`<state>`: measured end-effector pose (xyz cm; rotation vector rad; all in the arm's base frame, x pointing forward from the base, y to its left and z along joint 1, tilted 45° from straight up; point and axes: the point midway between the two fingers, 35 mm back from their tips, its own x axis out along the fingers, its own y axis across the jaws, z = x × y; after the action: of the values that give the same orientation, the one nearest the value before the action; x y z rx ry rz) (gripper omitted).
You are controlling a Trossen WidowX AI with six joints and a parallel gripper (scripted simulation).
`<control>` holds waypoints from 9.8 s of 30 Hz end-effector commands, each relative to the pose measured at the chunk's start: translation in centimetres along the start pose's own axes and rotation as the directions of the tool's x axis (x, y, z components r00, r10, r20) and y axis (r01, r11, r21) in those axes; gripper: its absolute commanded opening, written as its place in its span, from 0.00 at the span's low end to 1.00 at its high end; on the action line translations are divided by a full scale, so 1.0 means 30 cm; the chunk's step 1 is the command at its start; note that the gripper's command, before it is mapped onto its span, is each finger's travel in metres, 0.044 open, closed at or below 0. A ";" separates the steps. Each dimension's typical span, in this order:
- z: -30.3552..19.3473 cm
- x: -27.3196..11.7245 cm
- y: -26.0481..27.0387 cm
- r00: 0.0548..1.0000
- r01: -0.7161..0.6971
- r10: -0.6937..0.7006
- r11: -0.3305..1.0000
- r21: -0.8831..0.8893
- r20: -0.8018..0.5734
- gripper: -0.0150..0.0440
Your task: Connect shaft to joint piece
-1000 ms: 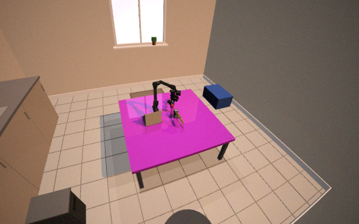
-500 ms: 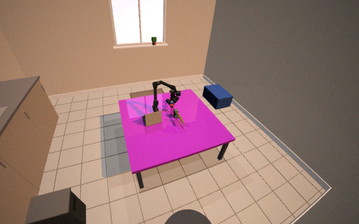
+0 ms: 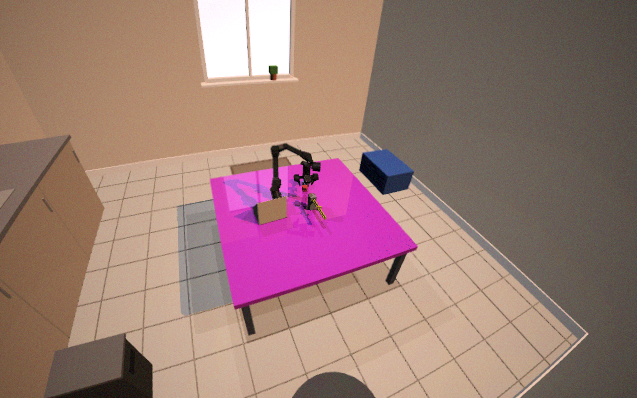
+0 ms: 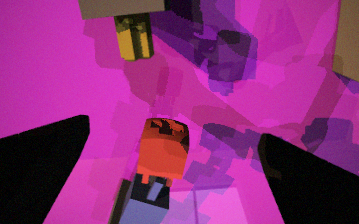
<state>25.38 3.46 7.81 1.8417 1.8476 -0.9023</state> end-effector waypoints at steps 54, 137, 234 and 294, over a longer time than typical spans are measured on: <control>-0.154 0.368 0.013 1.000 0.003 -0.002 0.998 0.062 -0.011 1.00; -0.155 0.375 0.012 1.000 0.003 -0.003 0.998 0.062 -0.012 0.56; -0.159 0.363 0.053 0.999 0.010 -0.001 0.980 -0.201 0.046 0.77; -0.170 -0.065 0.081 0.999 0.043 0.001 0.193 -0.980 0.044 1.00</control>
<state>28.76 5.91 11.79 0.9364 1.7114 0.3045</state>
